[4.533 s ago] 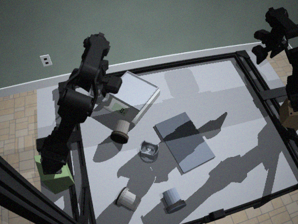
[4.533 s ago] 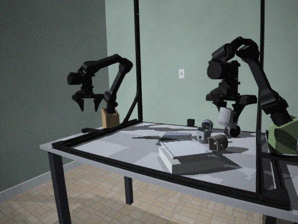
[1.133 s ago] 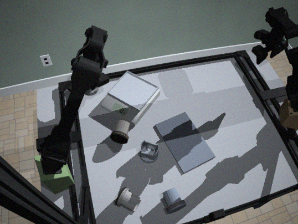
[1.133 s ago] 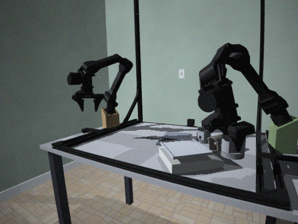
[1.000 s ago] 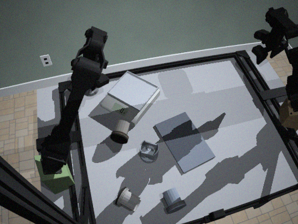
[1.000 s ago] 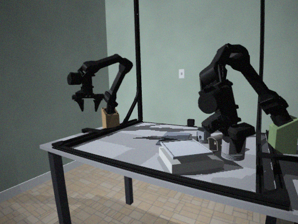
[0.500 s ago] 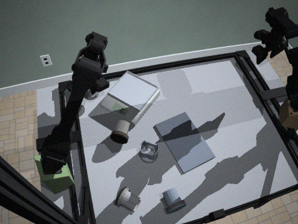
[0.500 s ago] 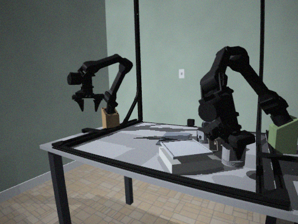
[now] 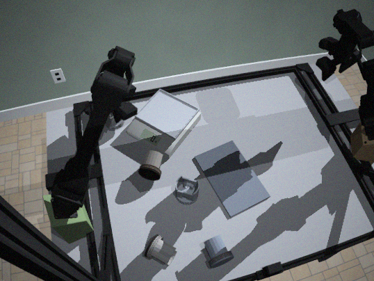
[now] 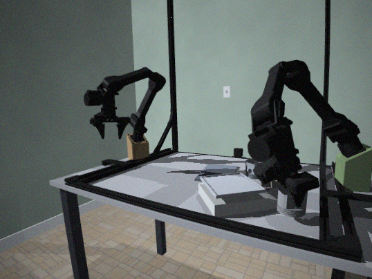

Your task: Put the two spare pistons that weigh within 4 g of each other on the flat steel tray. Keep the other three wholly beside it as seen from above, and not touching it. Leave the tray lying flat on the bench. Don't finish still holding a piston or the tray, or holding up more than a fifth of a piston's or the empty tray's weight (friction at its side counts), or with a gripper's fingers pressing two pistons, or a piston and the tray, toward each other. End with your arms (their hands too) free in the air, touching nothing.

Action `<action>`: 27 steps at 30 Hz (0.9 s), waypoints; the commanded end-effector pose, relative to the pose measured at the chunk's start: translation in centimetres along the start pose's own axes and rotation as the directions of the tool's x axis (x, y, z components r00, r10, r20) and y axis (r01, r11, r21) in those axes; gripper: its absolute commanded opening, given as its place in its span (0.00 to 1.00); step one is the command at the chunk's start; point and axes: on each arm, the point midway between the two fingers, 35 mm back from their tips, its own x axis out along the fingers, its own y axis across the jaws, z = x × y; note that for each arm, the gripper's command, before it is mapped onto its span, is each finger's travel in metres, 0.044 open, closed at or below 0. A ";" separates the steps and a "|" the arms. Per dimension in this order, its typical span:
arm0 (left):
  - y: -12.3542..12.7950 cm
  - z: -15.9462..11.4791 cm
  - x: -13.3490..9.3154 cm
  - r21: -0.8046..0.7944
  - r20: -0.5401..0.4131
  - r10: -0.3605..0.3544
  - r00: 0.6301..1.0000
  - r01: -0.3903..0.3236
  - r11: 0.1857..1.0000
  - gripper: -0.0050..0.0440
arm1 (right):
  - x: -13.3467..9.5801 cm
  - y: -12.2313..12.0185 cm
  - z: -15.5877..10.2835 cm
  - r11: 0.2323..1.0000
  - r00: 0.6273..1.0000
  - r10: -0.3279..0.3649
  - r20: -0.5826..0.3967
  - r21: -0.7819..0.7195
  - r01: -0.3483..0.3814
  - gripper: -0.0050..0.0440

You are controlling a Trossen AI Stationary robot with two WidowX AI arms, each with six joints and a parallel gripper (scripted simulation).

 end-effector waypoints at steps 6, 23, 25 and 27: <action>0.1 0.0 1.3 -0.006 -0.007 0.002 1.000 -0.002 1.000 0.43 | 0.0 0.1 0.0 1.000 1.000 0.003 0.001 -0.002 -0.003 1.00; 0.1 0.1 2.2 -0.006 -0.007 0.002 1.000 -0.002 1.000 0.87 | 0.0 0.1 0.0 1.000 1.000 0.003 0.001 -0.002 -0.003 1.00; 0.1 0.1 2.2 -0.006 -0.007 0.002 1.000 -0.002 1.000 0.87 | 0.0 0.1 0.0 1.000 1.000 0.003 0.001 -0.002 -0.003 1.00; 0.1 0.1 2.2 -0.006 -0.007 0.002 1.000 -0.002 1.000 0.87 | 0.0 0.1 0.0 1.000 1.000 0.003 0.001 -0.002 -0.003 1.00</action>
